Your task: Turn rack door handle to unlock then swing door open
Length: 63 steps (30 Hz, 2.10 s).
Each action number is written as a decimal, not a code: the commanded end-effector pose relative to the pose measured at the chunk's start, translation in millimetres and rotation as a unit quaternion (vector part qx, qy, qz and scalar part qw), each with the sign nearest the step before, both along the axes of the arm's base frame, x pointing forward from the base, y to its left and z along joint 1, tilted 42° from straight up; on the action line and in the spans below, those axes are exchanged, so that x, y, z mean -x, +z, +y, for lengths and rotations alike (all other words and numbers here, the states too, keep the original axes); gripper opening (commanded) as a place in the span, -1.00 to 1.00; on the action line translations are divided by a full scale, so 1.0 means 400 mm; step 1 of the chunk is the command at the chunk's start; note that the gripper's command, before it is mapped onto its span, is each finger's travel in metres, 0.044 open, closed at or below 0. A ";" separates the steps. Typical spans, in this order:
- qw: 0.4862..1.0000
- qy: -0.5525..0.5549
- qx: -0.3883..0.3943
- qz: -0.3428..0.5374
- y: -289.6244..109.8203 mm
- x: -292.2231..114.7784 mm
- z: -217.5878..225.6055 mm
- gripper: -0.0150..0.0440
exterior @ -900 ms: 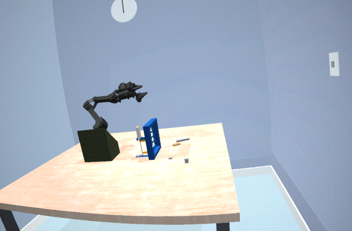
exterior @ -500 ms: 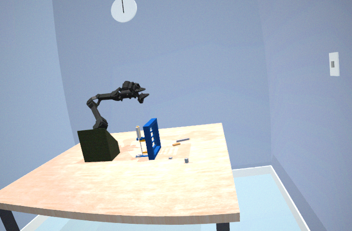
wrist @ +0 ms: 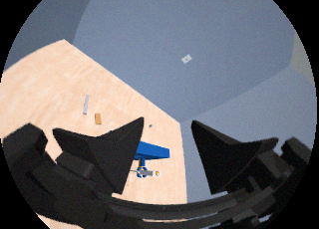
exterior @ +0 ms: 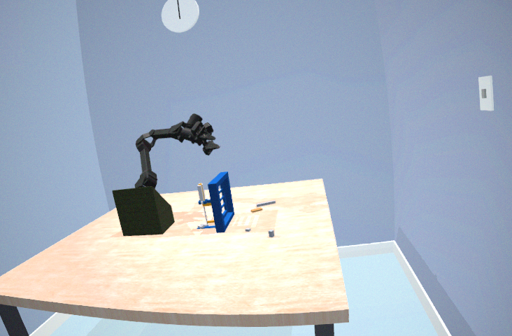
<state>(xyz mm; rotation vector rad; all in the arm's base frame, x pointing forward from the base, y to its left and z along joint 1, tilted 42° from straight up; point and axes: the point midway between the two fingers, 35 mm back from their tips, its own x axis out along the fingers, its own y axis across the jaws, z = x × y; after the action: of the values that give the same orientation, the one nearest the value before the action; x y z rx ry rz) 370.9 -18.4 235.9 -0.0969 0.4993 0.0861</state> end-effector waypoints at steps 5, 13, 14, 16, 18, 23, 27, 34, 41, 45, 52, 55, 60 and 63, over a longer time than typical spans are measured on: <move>0.995 0.025 0.003 0.093 -0.083 -0.021 -0.022 0.47; 0.982 0.049 -0.007 0.182 -0.162 -0.028 -0.045 0.47; 0.980 0.053 -0.009 0.193 -0.171 -0.028 -0.048 0.47; 0.975 0.059 -0.014 0.214 -0.190 -0.027 -0.054 0.47; 0.970 0.066 -0.020 0.235 -0.208 -0.026 -0.059 0.47; 0.954 0.083 -0.037 0.284 -0.251 -0.020 -0.072 0.47; 0.941 0.097 -0.054 0.321 -0.283 -0.013 -0.081 0.47; 0.913 0.121 -0.089 0.380 -0.333 0.003 -0.096 0.47; 0.881 0.143 -0.133 0.432 -0.375 0.022 -0.110 0.47; 0.861 0.155 -0.160 0.457 -0.396 0.033 -0.117 0.47; 0.824 0.175 -0.213 0.495 -0.427 0.052 -0.129 0.47; 0.808 0.183 -0.238 0.508 -0.438 0.059 -0.134 0.47; 0.793 0.188 -0.258 0.518 -0.446 0.065 -0.138 0.47; 0.793 0.188 -0.258 0.518 -0.448 0.065 -0.136 0.47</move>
<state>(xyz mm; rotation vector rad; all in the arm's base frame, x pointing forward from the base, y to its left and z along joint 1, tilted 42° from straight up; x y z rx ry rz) 344.1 -74.5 56.6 0.4194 1.5443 0.6811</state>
